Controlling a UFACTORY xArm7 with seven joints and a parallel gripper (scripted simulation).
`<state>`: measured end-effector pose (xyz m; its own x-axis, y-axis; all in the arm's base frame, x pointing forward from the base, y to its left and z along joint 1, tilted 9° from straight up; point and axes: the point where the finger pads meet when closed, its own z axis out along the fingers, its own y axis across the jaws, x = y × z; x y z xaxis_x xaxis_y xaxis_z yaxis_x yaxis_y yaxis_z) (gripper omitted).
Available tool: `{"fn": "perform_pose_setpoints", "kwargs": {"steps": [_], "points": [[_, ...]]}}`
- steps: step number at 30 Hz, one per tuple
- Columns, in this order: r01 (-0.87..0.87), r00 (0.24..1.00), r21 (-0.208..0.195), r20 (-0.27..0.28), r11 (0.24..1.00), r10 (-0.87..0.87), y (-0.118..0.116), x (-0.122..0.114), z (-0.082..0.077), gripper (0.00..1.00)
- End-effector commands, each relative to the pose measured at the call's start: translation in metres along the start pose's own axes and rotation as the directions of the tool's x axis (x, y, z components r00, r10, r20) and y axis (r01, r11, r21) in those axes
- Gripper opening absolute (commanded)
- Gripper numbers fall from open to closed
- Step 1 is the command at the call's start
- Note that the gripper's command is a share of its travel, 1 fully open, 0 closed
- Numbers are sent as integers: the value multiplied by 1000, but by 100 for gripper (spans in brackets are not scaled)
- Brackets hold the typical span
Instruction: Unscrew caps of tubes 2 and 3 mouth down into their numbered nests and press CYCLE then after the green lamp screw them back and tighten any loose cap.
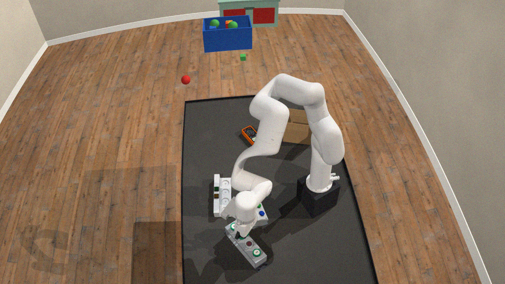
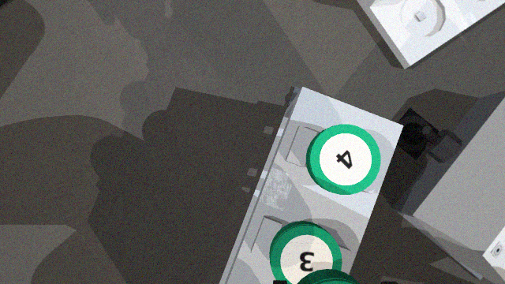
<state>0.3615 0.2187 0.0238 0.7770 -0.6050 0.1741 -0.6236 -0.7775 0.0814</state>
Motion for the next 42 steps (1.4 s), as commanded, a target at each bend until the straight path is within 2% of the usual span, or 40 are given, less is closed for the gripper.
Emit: {"fn": "perform_pose_setpoints", "kwargs": {"steps": [1,4,6,8,9,21,23,38,42], "points": [[272,961,22,34,962,-273,13,21,-1,0],[398,916,26,30,917,-399,20,32,-1,0],[398,916,26,30,917,-399,20,32,-1,0],[543,839,30,25,839,-544,30,46,0,0],[564,825,33,28,825,-565,34,53,0,0],[564,825,32,28,825,-565,79,117,3,0],[564,825,32,28,825,-565,79,117,3,0],[564,825,32,27,825,-565,143,208,8,0],[564,825,31,27,825,-565,145,210,8,0]]}}
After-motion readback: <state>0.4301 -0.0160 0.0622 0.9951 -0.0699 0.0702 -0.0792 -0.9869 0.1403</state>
